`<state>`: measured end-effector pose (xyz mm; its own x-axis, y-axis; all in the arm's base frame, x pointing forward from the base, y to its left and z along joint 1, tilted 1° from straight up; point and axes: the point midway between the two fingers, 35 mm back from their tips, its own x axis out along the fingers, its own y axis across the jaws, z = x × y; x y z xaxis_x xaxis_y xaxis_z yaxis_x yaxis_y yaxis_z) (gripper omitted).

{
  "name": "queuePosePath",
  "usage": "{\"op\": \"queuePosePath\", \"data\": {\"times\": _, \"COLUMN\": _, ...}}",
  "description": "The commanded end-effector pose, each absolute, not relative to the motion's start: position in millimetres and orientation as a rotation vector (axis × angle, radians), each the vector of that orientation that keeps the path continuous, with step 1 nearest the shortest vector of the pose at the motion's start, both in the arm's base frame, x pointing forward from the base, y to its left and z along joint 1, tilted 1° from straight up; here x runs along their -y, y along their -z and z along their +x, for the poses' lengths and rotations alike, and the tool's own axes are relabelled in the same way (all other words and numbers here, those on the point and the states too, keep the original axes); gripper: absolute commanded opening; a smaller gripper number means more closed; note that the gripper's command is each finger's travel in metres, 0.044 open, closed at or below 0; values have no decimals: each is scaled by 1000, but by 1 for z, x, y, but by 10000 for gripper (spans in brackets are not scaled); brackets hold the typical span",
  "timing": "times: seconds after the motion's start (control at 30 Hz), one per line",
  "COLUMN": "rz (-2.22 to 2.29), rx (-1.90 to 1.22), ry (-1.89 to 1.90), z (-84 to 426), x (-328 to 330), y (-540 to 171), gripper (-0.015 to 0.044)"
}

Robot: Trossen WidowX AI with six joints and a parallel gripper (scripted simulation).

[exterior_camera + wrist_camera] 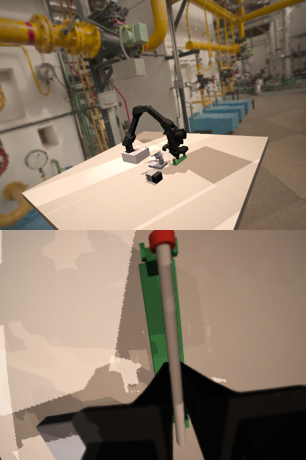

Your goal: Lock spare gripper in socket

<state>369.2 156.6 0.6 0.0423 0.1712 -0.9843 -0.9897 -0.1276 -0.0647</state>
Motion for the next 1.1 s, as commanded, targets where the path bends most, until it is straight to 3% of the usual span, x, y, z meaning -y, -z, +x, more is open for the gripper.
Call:
{"op": "queuePosePath", "data": {"times": 0.0, "rz": -1202, "rx": -985, "ry": -1347, "z": 368, "x": -156, "y": 4, "gripper": 0}}
{"op": "queuePosePath", "data": {"times": 0.6, "rz": -1202, "rx": -979, "ry": -1341, "z": 369, "x": -157, "y": 0, "gripper": 0}}
{"op": "queuePosePath", "data": {"times": 1.07, "rz": -1202, "rx": -980, "ry": -1341, "z": 369, "x": -156, "y": -6, "gripper": 368}}
